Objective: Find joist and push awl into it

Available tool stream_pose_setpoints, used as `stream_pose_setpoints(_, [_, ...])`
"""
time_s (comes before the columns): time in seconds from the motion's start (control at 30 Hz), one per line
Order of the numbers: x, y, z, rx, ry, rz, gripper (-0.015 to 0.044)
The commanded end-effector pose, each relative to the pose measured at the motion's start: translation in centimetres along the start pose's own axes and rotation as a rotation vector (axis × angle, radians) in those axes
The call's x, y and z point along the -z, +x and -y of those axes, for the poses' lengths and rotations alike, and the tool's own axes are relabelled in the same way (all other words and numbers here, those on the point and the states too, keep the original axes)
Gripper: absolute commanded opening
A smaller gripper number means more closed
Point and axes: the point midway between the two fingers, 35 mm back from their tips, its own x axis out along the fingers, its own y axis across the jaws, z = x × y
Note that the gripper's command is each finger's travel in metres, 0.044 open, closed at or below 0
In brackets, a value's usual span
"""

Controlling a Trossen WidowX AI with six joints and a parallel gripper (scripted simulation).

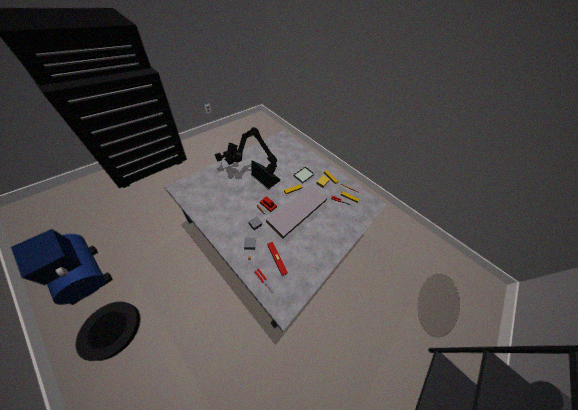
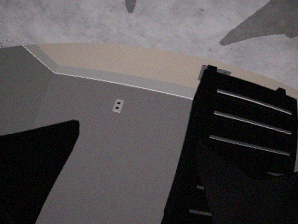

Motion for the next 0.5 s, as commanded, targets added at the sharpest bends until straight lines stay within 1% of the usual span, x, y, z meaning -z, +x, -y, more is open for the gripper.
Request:
stream_pose_setpoints(0.0, [0.1,-0.2,0.2,0.01,-0.018,-0.006,0.0426])
stream_pose_setpoints(0.03, [0.5,-0.6,0.9,0.038,-0.073,-0.024,0.044])
stream_pose_setpoints(0.2, [2.8,-6.4,6.8,0.279,-0.606,-0.243,0.044])
stream_pose_setpoints(0.33, [3.3,-12.3,11.0,0.427,-1.038,-0.485,0.044])
stream_pose_setpoints(0.47, [2.3,-18.8,14.2,0.527,-1.454,-0.778,0.044])
